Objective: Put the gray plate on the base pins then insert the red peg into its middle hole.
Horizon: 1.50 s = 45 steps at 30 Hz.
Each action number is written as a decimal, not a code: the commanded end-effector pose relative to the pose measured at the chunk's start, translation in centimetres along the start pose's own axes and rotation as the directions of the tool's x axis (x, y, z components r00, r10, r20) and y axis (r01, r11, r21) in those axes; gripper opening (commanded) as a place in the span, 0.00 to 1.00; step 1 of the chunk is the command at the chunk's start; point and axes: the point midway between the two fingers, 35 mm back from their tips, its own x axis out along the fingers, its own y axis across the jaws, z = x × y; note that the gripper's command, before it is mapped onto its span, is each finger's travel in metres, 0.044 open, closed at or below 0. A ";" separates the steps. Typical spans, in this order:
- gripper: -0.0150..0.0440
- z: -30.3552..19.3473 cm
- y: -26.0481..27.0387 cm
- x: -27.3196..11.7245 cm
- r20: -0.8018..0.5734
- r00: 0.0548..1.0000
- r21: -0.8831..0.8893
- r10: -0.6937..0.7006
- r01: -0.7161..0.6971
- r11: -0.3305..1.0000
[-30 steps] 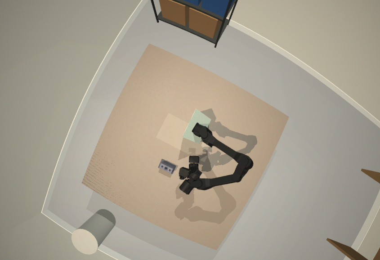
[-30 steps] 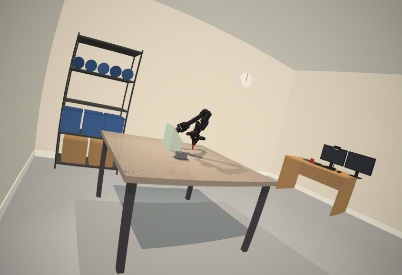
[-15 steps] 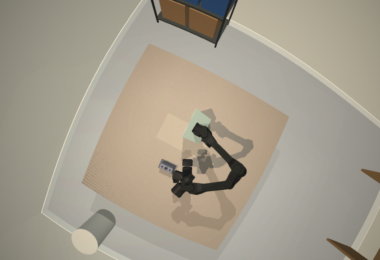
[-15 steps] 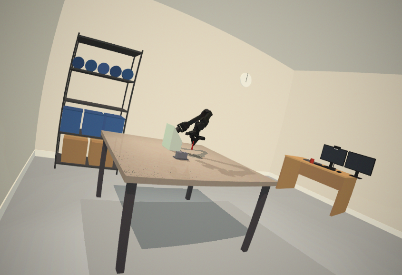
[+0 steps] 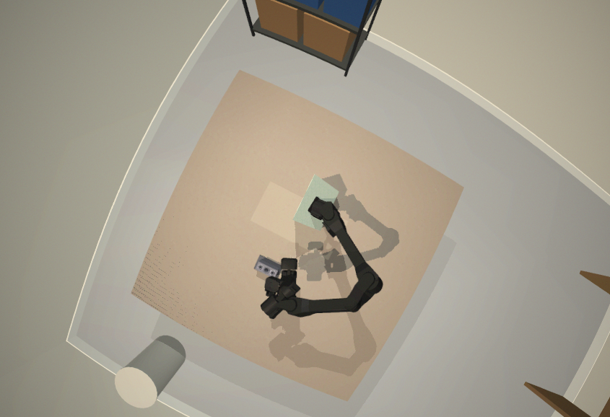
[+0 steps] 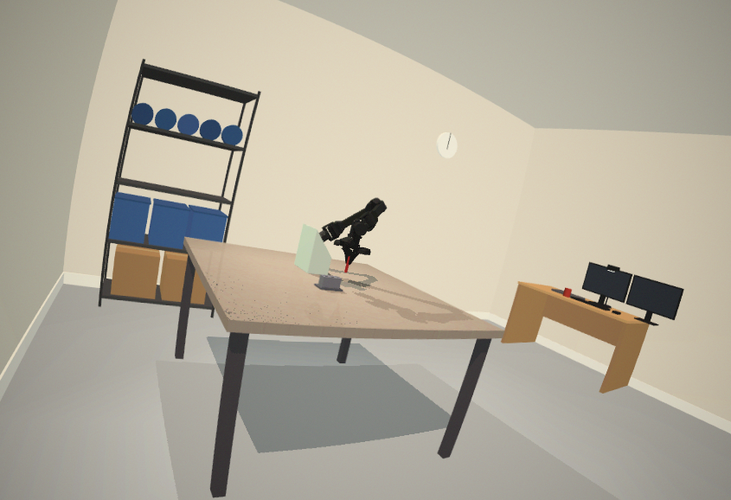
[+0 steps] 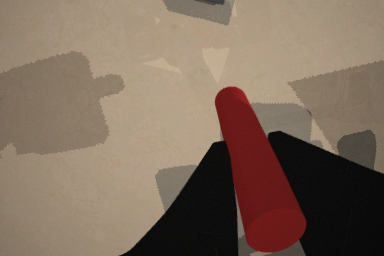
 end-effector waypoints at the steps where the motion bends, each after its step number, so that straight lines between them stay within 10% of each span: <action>1: 0.25 1.2 0.3 -0.1 0.006 1.000 -0.006 0.001 -0.001 1.000; 45: 0.25 10.8 -0.3 0.4 -0.002 1.000 -0.015 0.008 -0.008 1.000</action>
